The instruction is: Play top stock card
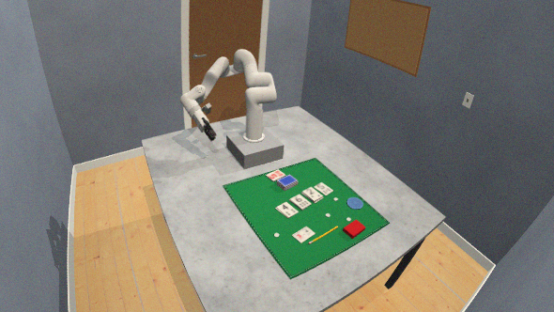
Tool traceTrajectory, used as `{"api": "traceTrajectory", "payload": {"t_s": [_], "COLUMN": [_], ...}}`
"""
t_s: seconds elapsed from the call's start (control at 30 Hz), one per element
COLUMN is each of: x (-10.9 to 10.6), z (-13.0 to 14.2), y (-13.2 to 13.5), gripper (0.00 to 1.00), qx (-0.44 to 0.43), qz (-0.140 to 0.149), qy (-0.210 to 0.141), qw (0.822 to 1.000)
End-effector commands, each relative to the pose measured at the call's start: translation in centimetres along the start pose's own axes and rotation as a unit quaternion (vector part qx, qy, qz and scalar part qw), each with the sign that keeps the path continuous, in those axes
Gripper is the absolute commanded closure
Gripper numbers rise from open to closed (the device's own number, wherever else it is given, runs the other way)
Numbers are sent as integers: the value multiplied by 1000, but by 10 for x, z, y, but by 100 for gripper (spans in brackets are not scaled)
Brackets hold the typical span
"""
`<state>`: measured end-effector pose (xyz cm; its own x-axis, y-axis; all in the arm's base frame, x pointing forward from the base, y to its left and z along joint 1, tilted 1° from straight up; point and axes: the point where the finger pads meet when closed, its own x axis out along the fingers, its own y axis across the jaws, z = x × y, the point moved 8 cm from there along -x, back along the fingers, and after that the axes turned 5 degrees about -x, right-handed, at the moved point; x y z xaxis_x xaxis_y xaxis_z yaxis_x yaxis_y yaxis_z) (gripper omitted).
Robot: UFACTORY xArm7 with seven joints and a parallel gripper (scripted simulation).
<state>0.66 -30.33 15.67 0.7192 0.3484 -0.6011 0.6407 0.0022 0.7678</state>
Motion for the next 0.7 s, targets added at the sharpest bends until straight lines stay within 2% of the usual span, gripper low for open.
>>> {"api": "traceTrajectory", "payload": {"t_s": [0.0, 0.53, 0.57, 0.67], "x": [-1, -1, -1, 1], "z": [0, 0, 0, 5], "y": [1, 1, 1, 9], "gripper": [53, 53, 0, 0], "qx": [-1, -1, -1, 5], "qz": [-1, -1, -1, -16], "qy": [-1, -1, -1, 0], "qw": [1000, 1000, 1000, 1000]}}
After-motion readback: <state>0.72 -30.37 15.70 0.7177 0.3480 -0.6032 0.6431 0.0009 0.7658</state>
